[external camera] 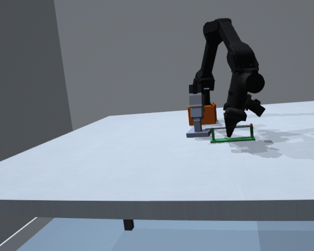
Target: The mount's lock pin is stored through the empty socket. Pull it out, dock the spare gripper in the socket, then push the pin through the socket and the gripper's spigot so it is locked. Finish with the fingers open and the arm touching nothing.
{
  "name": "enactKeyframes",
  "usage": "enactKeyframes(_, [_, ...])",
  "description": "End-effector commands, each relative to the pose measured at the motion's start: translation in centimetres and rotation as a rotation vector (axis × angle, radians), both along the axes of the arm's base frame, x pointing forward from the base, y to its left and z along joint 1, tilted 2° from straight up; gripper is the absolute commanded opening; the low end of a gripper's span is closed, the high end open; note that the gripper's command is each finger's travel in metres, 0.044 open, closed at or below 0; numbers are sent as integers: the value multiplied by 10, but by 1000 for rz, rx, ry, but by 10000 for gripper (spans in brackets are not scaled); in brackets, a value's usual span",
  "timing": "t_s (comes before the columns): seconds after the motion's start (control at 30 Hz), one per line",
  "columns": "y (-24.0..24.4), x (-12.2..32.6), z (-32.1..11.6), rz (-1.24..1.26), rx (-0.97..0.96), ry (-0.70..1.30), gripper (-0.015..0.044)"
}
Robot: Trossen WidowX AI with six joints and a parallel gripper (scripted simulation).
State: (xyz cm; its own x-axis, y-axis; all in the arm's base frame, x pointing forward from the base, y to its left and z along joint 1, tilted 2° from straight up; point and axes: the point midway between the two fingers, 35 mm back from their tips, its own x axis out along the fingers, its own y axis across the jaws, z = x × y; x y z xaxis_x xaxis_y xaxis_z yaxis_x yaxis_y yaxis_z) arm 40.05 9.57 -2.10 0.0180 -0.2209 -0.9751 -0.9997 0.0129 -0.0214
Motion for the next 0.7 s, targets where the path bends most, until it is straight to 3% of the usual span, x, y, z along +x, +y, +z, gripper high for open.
enactKeyframes(0.0, [1,0,-1,-5,4,1,0])
enactKeyframes(0.27, [1,0,5,-5,4,1,0])
enactKeyframes(0.67, [-1,0,54,-5,4,1,0])
